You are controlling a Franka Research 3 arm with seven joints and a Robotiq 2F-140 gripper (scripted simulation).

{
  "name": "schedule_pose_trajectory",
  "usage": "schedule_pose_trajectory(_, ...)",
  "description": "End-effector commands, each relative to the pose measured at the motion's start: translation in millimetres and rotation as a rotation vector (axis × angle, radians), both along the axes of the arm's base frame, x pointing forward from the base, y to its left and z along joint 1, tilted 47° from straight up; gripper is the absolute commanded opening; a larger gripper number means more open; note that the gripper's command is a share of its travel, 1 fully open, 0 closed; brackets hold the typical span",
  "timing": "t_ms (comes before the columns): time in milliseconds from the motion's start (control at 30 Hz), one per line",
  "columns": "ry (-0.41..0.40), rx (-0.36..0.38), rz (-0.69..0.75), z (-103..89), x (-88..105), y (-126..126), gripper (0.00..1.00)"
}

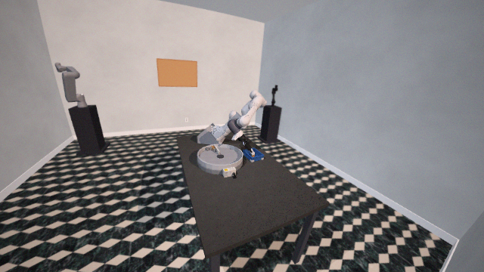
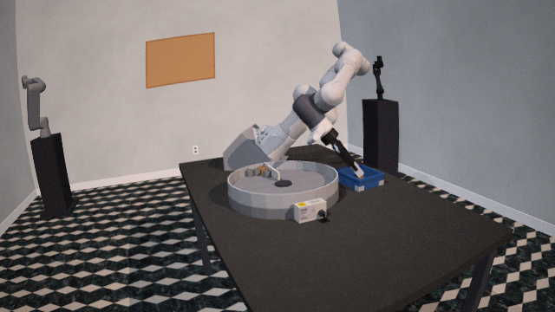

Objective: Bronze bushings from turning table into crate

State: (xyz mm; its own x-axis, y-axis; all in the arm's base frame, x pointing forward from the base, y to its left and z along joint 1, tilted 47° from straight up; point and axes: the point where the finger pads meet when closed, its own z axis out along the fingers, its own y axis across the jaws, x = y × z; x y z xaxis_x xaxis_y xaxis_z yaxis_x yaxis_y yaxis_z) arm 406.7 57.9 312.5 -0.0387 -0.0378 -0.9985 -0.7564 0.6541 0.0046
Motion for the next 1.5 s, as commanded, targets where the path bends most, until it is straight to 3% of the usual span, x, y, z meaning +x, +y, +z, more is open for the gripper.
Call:
schedule_pose_trajectory(0, 0.006, 0.006, 0.001, 6.4, -4.6, -4.9, 0.07)
schedule_pose_trajectory(133, 0.006, 0.006, 0.001, 11.2, -7.9, -8.7, 0.07)
schedule_pose_trajectory(567, 0.006, 0.006, 0.001, 51.3, -36.3, -41.0, 0.07)
schedule_pose_trajectory(833, 0.006, 0.006, 0.001, 59.9, -42.4, -47.9, 0.07)
schedule_pose_trajectory(1467, 0.006, 0.006, 0.001, 60.3, -42.7, -48.3, 0.07)
